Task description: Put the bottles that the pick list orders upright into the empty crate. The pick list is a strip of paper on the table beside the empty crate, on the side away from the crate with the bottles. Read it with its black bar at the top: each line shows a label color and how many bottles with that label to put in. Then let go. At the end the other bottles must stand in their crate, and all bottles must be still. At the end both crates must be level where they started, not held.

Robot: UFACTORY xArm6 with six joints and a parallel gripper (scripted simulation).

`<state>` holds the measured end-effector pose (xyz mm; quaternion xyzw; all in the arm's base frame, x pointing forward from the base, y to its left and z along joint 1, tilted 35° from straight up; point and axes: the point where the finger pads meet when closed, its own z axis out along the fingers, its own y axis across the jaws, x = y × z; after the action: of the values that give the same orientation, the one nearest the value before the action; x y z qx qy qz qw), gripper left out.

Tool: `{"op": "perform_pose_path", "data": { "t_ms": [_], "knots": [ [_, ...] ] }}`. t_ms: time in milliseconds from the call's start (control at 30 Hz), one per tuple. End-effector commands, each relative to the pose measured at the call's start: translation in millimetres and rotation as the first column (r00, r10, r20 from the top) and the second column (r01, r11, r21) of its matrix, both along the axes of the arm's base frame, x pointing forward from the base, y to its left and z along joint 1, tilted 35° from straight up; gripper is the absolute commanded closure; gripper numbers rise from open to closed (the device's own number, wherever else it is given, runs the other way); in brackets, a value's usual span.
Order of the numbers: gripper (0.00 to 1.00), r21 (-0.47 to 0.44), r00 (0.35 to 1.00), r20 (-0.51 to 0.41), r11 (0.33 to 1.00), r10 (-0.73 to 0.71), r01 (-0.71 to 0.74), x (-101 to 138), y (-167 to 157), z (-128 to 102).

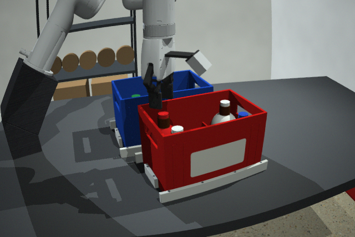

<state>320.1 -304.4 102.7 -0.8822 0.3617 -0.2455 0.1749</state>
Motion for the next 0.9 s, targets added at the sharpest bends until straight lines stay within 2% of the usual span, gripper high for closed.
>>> {"op": "perform_pose_path", "data": {
  "t_ms": [0, 867],
  "knots": [
    [0.35, -0.003, 1.000, 0.002, 1.000, -0.001, 0.001, 2.2, -0.9, -1.5],
    [0.35, -0.003, 1.000, 0.002, 1.000, -0.001, 0.001, 20.1, 3.3, -27.7]
  ]
}}
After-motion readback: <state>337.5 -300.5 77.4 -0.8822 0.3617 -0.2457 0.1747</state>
